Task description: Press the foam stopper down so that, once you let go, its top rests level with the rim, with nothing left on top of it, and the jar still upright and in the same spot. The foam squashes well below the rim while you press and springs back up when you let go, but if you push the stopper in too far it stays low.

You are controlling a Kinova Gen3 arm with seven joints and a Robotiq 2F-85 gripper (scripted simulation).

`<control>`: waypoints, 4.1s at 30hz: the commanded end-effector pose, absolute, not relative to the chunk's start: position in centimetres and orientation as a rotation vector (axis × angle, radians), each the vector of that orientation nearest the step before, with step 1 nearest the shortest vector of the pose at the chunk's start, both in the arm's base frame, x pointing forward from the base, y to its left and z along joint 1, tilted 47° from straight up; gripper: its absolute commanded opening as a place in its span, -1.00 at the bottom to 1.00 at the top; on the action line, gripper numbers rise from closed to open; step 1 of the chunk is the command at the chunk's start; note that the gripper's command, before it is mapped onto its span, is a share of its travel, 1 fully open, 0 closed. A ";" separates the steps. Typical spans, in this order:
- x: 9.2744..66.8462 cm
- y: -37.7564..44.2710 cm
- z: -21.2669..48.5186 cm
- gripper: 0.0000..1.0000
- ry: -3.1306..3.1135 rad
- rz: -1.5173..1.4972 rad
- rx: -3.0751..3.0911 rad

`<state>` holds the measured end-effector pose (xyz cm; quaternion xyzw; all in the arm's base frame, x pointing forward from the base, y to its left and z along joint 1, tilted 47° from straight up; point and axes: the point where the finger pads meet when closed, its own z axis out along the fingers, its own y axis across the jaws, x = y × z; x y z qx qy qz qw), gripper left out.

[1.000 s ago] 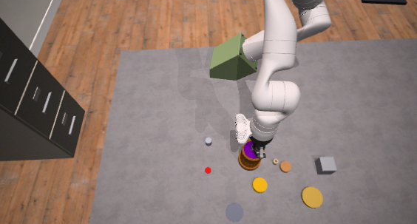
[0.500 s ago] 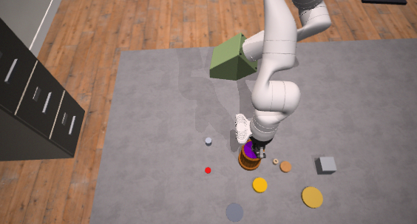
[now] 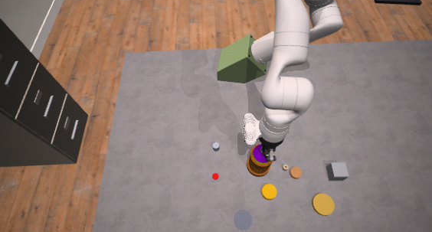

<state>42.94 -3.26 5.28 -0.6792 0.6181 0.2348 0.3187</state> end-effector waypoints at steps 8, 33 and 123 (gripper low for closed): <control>43.0 -4.9 6.9 -1.00 1.624 0.609 -1.783; 42.8 -4.9 6.9 -1.00 1.623 0.612 -1.785; 43.1 -1.2 3.3 -1.00 1.621 0.616 -1.787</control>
